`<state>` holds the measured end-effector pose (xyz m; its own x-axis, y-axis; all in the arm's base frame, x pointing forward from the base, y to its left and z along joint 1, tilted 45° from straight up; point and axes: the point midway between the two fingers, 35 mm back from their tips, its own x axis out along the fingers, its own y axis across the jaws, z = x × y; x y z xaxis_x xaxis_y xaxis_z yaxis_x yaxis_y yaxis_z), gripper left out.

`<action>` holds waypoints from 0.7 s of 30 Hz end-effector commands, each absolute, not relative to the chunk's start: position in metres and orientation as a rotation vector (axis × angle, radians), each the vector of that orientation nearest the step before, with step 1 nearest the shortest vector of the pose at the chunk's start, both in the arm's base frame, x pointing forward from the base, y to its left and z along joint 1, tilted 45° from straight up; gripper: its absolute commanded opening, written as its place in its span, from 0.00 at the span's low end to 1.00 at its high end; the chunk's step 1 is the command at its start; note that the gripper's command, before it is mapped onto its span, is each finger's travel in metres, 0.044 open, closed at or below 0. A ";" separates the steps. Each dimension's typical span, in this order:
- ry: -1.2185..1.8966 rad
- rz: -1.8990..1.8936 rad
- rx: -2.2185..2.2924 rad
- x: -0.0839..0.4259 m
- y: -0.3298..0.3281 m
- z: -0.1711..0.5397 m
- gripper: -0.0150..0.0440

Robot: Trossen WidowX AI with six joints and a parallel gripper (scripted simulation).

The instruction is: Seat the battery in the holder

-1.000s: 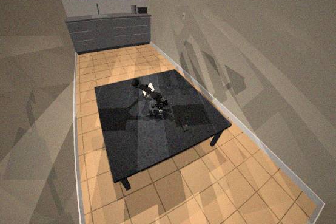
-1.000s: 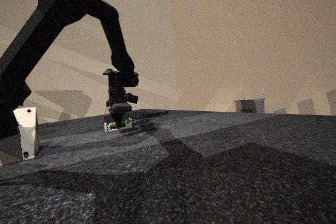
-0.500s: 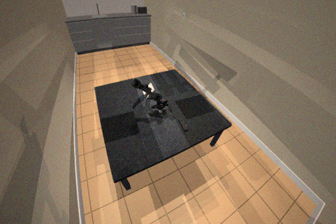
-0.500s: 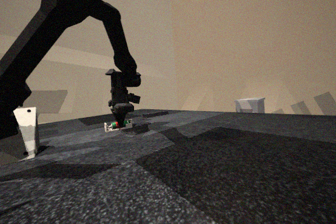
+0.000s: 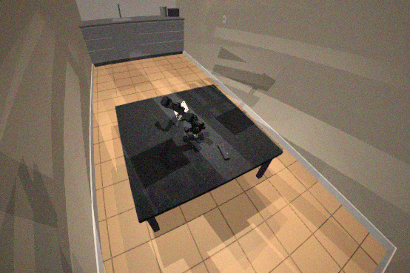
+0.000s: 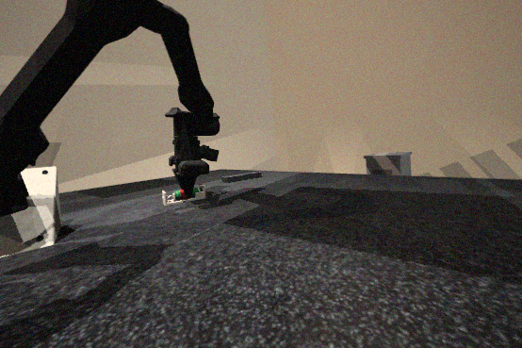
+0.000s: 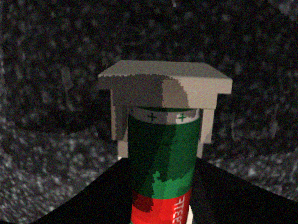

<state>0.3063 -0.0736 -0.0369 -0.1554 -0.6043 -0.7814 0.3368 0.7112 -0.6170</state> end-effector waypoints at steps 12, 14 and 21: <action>1.517 -0.835 -0.227 0.309 -0.064 -0.028 0.56; 1.517 -0.835 -0.227 0.309 -0.063 -0.026 0.56; 1.520 -0.831 -0.231 0.316 -0.042 -0.006 0.78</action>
<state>0.3075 -0.0575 -0.0203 -0.1735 -0.6079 -0.7748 0.3259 0.7070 -0.6277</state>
